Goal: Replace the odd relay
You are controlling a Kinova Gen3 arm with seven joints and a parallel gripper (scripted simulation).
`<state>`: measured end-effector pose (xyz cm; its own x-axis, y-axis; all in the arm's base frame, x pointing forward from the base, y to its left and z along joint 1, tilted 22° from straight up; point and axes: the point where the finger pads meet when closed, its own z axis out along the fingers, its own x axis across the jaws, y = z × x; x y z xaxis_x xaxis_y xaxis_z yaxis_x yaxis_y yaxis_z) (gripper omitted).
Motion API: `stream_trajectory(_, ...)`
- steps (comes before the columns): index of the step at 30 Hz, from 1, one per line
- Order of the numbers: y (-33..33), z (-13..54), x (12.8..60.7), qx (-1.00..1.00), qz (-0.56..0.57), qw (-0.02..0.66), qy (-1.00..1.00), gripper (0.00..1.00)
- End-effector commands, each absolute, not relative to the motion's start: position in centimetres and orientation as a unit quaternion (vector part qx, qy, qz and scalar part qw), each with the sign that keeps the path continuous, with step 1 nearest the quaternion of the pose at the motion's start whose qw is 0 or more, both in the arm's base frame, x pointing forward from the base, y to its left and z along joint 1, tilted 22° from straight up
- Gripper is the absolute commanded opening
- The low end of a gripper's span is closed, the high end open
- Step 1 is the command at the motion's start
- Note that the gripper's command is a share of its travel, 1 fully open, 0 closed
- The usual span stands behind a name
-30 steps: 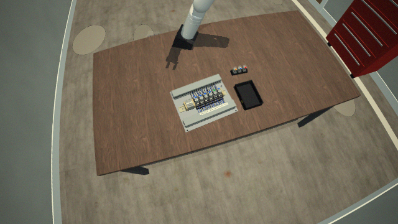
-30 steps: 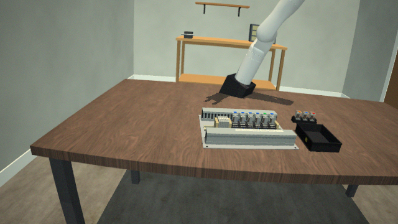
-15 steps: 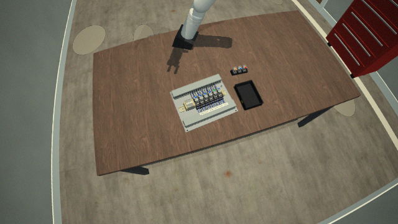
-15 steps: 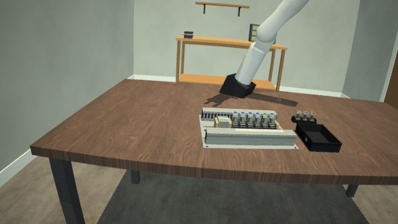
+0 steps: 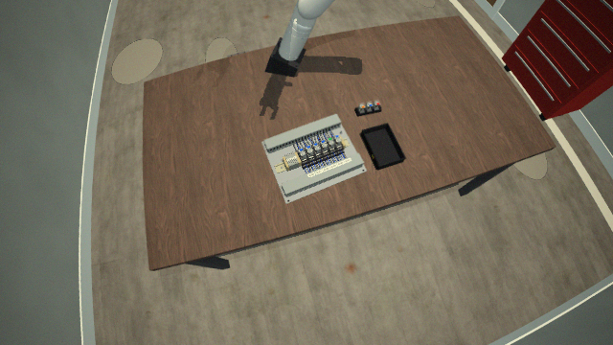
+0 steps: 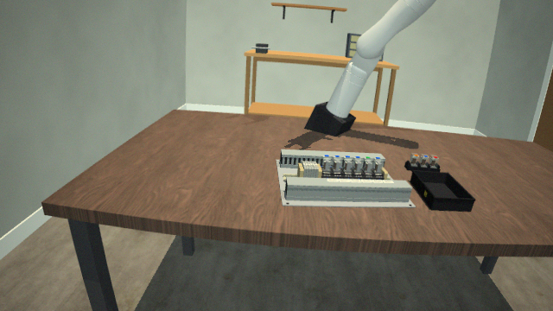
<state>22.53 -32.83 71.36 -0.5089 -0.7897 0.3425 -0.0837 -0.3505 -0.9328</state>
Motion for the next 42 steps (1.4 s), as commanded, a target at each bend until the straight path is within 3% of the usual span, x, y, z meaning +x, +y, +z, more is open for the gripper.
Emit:
stream_trajectory(1, -32.2, 70.7, 23.4, -0.428, -0.702, 0.253, 0.511, 1.0)
stream_trajectory(42, -27.9, 61.4, 33.1, -0.428, -0.702, 0.253, 0.51, 1.0)
